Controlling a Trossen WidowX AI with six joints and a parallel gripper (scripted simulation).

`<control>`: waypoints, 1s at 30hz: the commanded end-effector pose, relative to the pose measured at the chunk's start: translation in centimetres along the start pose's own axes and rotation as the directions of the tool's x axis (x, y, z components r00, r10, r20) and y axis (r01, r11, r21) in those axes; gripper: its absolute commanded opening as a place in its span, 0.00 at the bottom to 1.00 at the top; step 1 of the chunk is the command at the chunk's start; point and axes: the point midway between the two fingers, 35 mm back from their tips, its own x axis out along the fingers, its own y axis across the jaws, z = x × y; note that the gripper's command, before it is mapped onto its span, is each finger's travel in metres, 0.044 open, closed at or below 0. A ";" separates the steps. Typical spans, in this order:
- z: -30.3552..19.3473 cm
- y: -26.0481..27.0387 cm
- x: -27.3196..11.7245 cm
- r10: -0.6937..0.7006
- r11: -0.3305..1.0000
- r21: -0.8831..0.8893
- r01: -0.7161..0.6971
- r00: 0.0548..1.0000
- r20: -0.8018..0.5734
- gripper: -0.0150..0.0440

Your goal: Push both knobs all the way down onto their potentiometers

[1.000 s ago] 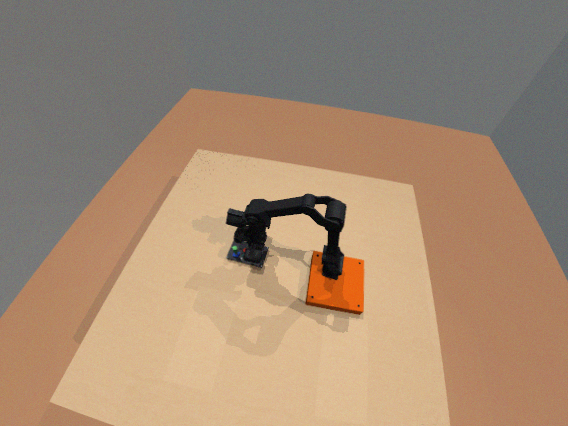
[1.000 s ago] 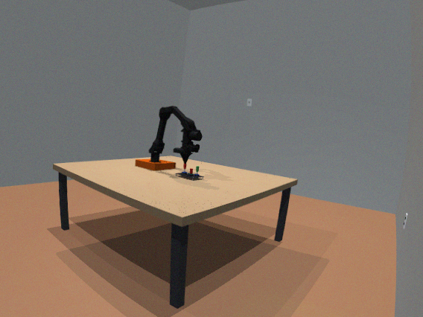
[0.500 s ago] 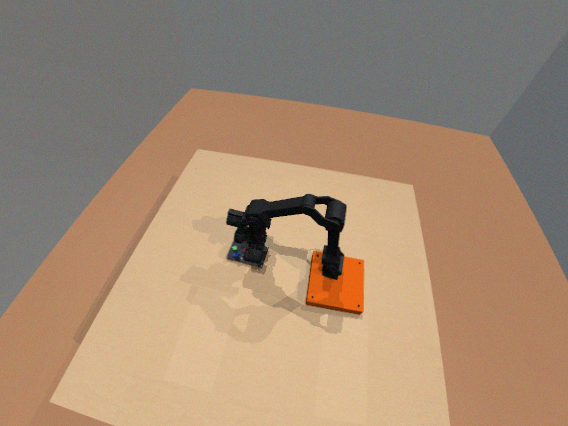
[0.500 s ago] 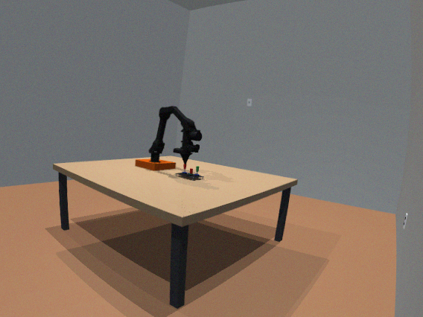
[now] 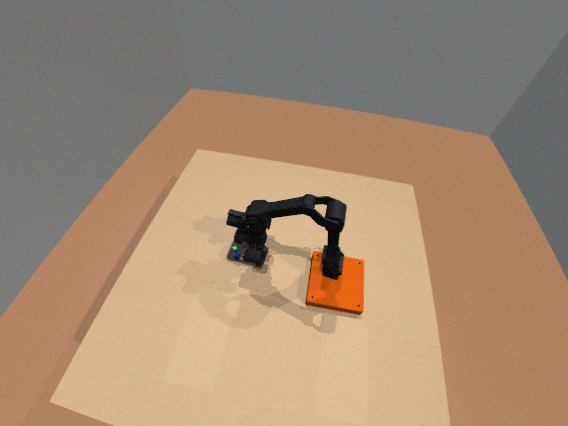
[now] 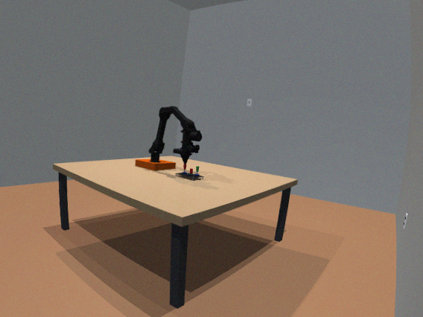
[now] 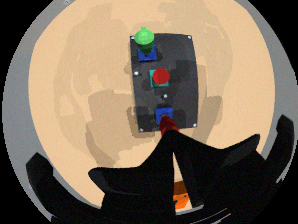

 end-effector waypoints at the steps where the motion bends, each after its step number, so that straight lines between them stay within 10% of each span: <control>1: 0.1 0.0 0.4 -0.003 1.000 -0.003 0.003 1.000 -0.002 0.25; 30: 0.1 0.0 1.0 -0.003 1.000 -0.003 0.003 1.000 -0.002 0.25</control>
